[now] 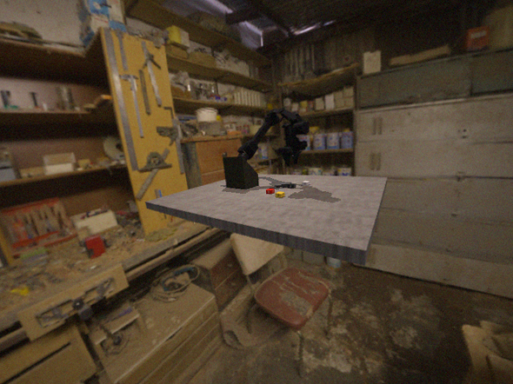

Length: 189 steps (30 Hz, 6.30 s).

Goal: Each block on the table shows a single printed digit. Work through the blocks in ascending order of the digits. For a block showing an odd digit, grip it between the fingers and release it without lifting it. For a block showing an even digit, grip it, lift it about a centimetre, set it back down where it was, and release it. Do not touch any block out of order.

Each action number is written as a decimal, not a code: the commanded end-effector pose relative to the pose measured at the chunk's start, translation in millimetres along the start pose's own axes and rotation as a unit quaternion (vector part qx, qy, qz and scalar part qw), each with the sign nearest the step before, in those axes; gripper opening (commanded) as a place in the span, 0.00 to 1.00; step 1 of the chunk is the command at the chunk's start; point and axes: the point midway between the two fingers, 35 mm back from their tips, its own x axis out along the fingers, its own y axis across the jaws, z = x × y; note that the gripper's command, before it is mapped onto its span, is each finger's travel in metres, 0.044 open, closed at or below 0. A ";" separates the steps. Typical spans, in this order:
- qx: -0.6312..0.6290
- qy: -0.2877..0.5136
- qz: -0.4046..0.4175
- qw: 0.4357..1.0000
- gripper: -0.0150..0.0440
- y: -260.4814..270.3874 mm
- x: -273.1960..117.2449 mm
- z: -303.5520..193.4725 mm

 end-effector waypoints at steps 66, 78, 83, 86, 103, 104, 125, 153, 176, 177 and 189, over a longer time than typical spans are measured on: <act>0.002 -0.002 0.007 1.000 0.93 81.6 110.9 33.8; 0.002 -0.002 0.007 1.000 0.58 81.7 115.0 33.6; 0.002 -0.002 0.007 1.000 0.46 81.7 115.0 33.6; 0.002 -0.002 0.007 1.000 0.46 81.7 115.0 33.6; 0.002 -0.002 0.007 1.000 0.46 81.7 115.0 33.6; 0.002 -0.002 0.007 1.000 0.46 81.7 115.0 33.6; 0.001 -0.003 0.006 1.000 0.93 81.3 103.3 34.1; 0.002 -0.002 0.004 1.000 0.46 79.5 -1.7 33.6; 0.002 -0.001 0.004 1.000 0.93 2.5 80.4 0.3; 0.002 -0.001 0.004 1.000 0.93 2.5 80.4 0.3; 0.002 -0.001 0.004 1.000 0.93 2.4 97.1 0.8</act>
